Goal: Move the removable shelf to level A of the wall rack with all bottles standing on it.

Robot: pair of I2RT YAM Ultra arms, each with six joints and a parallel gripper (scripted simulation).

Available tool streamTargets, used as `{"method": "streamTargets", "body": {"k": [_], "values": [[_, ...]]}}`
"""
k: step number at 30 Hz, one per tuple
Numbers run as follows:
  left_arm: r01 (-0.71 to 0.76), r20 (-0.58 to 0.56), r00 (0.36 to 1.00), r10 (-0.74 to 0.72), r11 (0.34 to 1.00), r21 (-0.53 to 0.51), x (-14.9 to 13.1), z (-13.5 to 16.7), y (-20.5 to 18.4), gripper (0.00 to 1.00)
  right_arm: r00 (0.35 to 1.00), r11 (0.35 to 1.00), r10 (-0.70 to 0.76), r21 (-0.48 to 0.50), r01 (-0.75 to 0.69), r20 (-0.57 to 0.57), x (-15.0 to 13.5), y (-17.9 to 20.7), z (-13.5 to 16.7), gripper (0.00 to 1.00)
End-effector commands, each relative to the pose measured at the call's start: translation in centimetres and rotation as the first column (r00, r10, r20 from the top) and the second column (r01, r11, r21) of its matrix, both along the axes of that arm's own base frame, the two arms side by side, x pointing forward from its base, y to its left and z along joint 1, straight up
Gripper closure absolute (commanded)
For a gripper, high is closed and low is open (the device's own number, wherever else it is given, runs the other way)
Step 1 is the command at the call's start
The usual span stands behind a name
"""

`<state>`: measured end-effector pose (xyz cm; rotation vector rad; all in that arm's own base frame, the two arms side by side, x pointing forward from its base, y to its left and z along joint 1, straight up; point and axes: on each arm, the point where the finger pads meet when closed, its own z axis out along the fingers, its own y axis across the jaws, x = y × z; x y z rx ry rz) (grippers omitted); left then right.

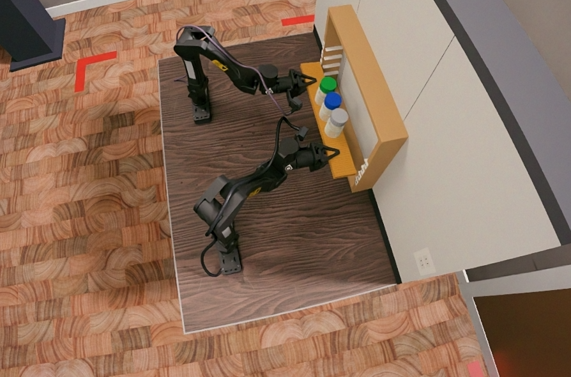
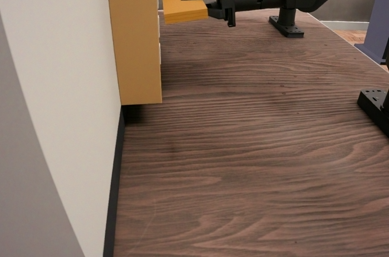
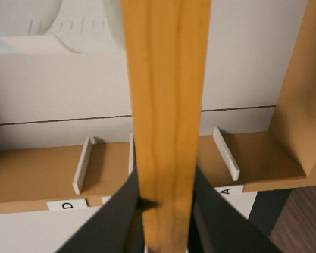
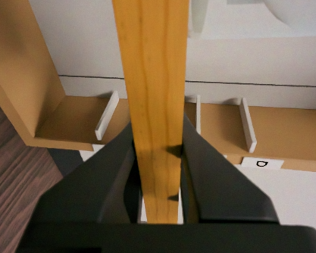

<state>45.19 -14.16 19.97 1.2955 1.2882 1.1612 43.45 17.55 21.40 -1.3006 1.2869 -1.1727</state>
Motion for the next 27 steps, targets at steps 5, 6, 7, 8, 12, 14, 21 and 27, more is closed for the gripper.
{"method": "streamTargets", "body": {"k": [5,6,7,8,12,14,21,27], "values": [[-0.015,0.111,0.994,0.015,1.0,-0.007,-0.1,3.4,0.3,1.0,0.994,1.0,-0.01,0.017,0.008,0.111,-0.1,-0.2,3.7,1.0],[-0.015,0.111,0.994,0.015,1.0,-0.007,-0.1,3.4,0.3,1.0,0.994,1.0,-0.01,0.017,0.008,0.111,-0.1,-0.2,3.7,1.0],[-0.015,0.111,0.994,0.015,1.0,-0.007,-0.1,3.3,0.3,1.0,0.994,1.0,-0.01,0.017,0.008,0.111,-0.1,-0.2,3.6,1.0],[-0.015,0.111,0.994,0.015,1.0,-0.007,-0.1,3.2,0.3,1.0,0.994,1.0,-0.01,0.017,0.008,0.111,-0.1,-0.2,3.5,1.0],[-0.015,0.111,0.994,0.015,1.0,-0.007,-0.1,2.8,0.3,1.0,0.994,1.0,-0.01,0.017,0.008,0.111,-0.1,-0.2,3.1,1.0],[-0.015,0.111,0.994,0.015,1.0,-0.007,-0.1,2.6,0.3,1.0,0.994,1.0,-0.01,0.017,0.008,0.111,-0.1,-0.2,2.9,1.0],[-0.015,0.111,0.994,0.015,1.0,-0.007,-0.1,1.9,0.3,1.0,0.994,1.0,-0.01,0.017,0.008,0.111,-0.1,-0.2,2.2,1.0],[-0.015,0.111,0.994,0.015,1.0,-0.007,-0.1,1.5,0.3,1.0,0.994,1.0,-0.01,0.017,0.008,0.111,-0.1,-0.2,1.8,1.0]]}}
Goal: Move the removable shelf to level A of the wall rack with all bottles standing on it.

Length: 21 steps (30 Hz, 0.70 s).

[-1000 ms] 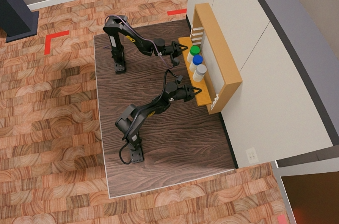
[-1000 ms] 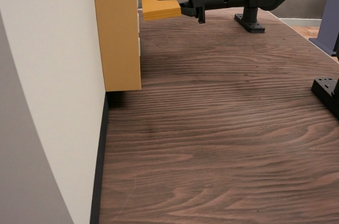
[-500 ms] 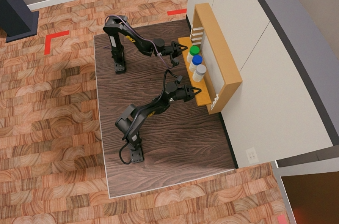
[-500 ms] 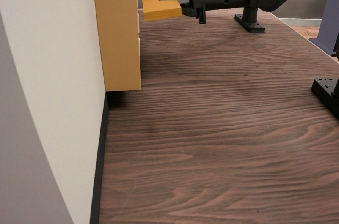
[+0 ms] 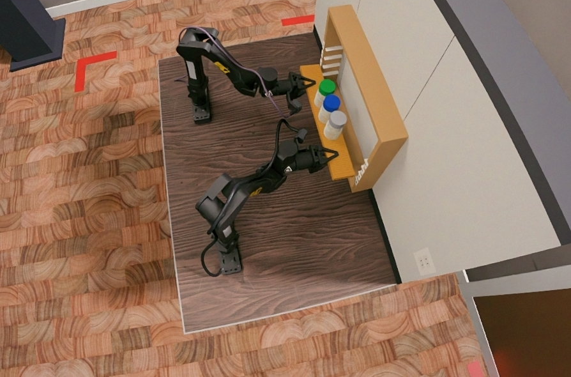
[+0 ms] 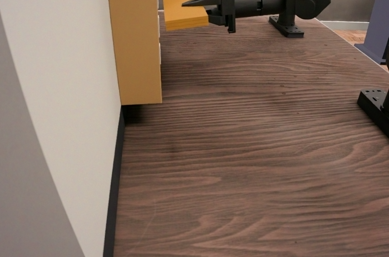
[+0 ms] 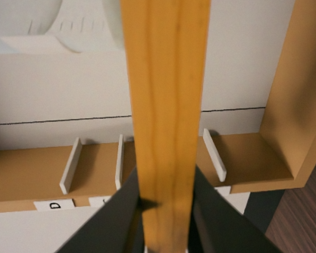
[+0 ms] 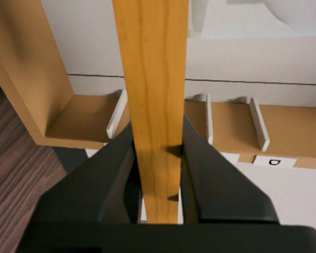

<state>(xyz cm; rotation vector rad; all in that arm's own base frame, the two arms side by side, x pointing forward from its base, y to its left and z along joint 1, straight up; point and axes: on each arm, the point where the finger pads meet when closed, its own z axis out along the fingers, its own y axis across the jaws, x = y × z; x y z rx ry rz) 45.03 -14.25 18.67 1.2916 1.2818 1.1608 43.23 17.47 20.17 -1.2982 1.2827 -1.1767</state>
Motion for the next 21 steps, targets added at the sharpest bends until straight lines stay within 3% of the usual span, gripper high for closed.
{"method": "streamTargets", "body": {"k": [1,21], "values": [[-0.018,0.105,0.994,0.019,1.0,-0.006,0.1,2.7,0.4,1.0,0.994,1.0,-0.009,0.019,0.007,0.106,0.1,-0.1,2.9,1.0],[-0.018,0.105,0.994,0.019,1.0,-0.006,0.1,0.9,0.4,1.0,0.994,1.0,-0.009,0.019,0.007,0.106,0.1,-0.1,1.0,1.0]]}}
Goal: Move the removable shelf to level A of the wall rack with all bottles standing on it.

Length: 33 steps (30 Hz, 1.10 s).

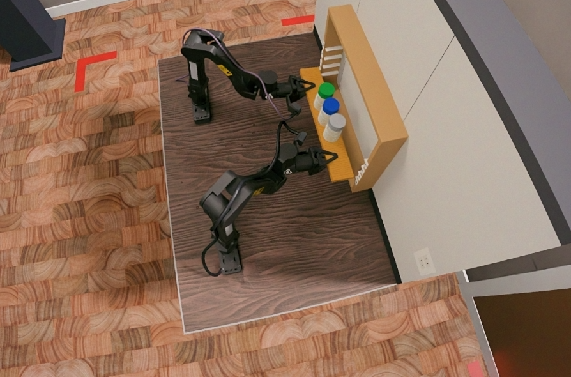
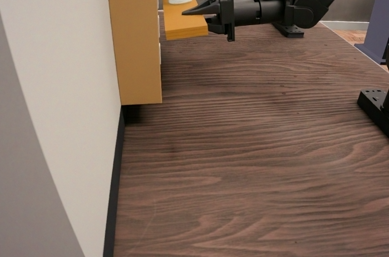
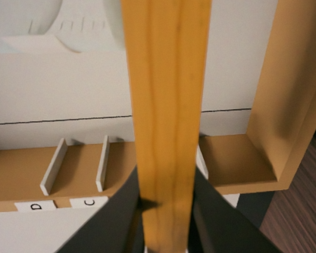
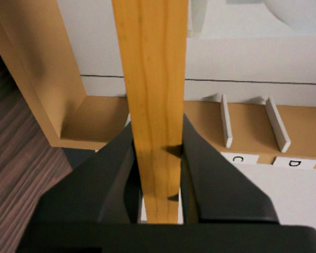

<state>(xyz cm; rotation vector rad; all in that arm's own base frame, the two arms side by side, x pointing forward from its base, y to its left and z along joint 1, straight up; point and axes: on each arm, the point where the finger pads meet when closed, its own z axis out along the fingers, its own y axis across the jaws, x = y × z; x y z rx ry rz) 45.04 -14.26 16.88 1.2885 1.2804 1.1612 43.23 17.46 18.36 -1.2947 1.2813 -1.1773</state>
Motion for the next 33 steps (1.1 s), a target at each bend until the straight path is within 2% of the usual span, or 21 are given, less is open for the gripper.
{"method": "streamTargets", "body": {"k": [1,26,33], "values": [[-0.018,0.102,0.995,0.019,1.0,-0.005,0.0,2.6,0.4,1.0,0.995,1.0,-0.009,0.017,0.007,0.103,0.1,-0.1,2.8,1.0],[-0.018,0.102,0.995,0.019,1.0,-0.005,0.0,0.7,0.4,1.0,0.995,1.0,-0.009,0.017,0.007,0.103,0.1,-0.1,0.9,1.0],[-0.018,0.102,0.995,0.019,1.0,-0.005,0.9,0.7,0.4,1.0,0.995,1.0,-0.009,0.017,0.007,0.103,1.0,-0.1,0.8,1.0]]}}
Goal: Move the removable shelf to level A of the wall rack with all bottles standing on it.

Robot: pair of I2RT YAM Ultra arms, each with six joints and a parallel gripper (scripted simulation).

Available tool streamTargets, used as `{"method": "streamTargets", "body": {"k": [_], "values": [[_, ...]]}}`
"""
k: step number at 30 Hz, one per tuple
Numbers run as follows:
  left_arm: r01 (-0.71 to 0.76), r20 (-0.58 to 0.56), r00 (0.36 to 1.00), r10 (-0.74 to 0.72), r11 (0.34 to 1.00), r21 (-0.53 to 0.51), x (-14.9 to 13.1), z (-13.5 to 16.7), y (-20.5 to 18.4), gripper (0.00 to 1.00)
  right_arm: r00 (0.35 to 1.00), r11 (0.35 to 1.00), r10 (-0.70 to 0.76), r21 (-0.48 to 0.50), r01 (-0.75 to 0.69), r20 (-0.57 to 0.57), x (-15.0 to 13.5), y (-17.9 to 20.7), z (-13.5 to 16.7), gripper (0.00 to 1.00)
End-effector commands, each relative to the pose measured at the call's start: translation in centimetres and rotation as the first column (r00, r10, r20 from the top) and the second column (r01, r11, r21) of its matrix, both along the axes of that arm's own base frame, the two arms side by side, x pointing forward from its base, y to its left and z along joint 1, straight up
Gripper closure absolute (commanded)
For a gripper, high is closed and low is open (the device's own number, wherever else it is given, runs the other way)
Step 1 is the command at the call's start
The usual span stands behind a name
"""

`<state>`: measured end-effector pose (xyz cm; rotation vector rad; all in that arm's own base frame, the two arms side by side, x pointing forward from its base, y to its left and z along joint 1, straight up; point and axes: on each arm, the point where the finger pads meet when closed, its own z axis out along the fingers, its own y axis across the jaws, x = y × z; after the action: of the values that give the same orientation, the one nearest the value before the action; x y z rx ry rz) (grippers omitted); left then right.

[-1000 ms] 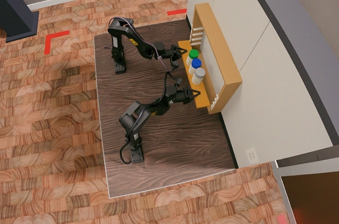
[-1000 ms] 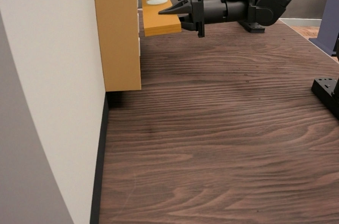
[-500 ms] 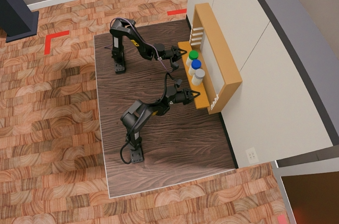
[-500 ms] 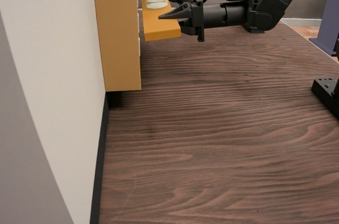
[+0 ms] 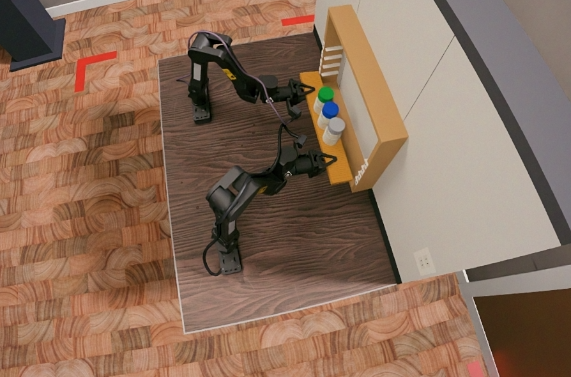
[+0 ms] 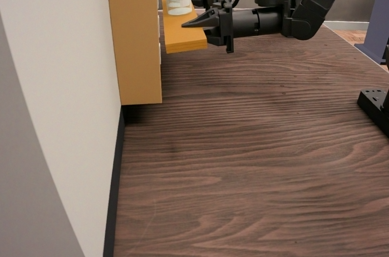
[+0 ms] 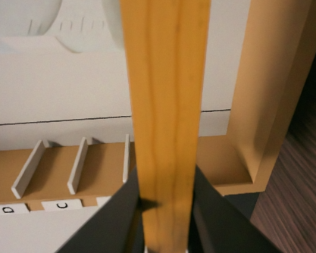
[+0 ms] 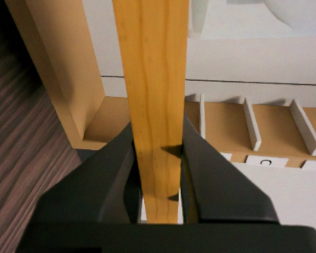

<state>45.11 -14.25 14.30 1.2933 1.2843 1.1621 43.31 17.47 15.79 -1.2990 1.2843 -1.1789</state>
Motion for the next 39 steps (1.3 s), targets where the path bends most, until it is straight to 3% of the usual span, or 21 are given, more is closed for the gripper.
{"method": "streamTargets", "body": {"k": [1,39], "values": [[-0.016,0.107,0.994,0.017,1.0,-0.007,1.0,3.3,0.4,1.0,0.994,1.0,-0.007,0.02,0.005,0.107,1.0,-0.1,3.4,1.0],[-0.016,0.107,0.994,0.017,1.0,-0.007,5.3,4.2,0.5,1.0,0.994,1.0,-0.007,0.02,0.005,0.107,5.3,-0.2,4.3,1.0]]}}
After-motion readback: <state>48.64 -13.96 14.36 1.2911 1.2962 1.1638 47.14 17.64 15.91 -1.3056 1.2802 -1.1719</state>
